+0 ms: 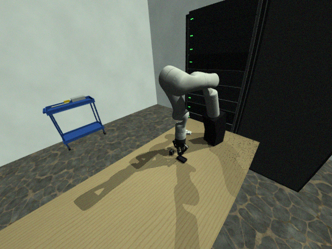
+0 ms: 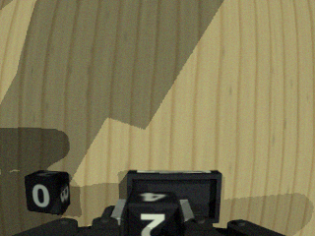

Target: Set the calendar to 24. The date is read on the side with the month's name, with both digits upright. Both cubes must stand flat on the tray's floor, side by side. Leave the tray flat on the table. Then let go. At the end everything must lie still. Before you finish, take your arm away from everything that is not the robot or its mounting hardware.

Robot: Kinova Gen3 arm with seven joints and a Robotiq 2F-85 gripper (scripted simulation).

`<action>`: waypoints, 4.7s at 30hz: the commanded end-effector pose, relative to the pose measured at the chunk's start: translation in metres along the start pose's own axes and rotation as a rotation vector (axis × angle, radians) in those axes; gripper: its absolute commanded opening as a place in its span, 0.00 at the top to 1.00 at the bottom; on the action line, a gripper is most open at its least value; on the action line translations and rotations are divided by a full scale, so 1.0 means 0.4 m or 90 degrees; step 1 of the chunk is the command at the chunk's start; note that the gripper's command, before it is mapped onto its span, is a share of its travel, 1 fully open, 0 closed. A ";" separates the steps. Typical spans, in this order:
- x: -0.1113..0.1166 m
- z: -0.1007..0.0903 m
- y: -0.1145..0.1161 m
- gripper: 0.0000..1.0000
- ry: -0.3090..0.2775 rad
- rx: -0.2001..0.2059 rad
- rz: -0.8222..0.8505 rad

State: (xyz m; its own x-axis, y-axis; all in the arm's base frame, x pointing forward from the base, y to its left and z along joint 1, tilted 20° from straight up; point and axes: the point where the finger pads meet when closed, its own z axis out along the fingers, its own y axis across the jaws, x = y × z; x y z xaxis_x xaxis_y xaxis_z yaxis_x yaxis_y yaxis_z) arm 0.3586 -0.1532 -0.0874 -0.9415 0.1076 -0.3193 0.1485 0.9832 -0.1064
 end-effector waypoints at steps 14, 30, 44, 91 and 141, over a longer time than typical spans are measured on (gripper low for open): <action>-0.012 0.010 0.003 0.74 -0.006 -0.001 0.006; -0.012 0.040 0.004 0.74 -0.007 -0.002 0.006; -0.013 0.058 0.004 0.74 -0.007 -0.001 0.007; -0.008 0.058 0.004 0.74 -0.005 -0.001 0.009; -0.003 0.057 0.004 0.74 -0.004 -0.001 0.010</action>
State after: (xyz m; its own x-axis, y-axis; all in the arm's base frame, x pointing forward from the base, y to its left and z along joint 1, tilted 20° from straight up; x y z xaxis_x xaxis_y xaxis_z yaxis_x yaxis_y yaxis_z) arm 0.3666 -0.1564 -0.1089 -0.9405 0.1118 -0.3209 0.1531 0.9825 -0.1062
